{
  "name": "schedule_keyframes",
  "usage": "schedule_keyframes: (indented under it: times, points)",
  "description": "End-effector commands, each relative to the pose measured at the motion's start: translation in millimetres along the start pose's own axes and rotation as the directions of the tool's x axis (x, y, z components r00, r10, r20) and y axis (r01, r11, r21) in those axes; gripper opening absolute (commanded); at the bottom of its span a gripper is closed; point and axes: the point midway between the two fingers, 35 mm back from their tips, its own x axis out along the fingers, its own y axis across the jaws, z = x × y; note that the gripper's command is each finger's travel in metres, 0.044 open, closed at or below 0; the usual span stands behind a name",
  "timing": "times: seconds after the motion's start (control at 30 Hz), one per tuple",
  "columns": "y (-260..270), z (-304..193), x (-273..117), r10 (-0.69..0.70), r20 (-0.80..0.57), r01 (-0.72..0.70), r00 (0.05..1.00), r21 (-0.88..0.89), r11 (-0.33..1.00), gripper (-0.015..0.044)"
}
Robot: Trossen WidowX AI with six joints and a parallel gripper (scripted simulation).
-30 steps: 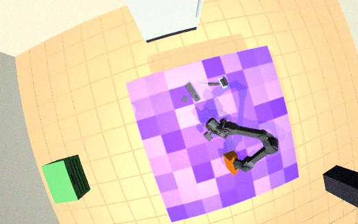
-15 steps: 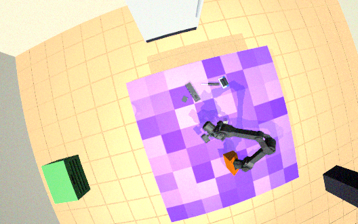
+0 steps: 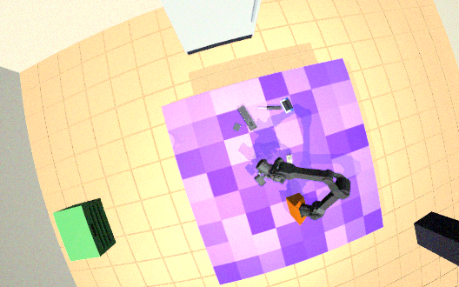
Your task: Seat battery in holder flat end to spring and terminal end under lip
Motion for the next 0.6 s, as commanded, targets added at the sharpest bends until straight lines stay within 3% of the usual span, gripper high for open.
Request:
schedule_keyframes:
  times: [0.0,0.27,0.57]
  points:
    - [-0.4,0.9,-6.1,0.001,0.000,-0.001,1.000,0.001,1.000,0.0000]
    - [4.4,0.7,-78.9,0.008,0.001,-0.008,1.000,0.003,1.000,0.0000]
    - [3.8,1.2,-77.9,0.004,0.005,-0.004,1.000,0.000,1.000,0.0000]
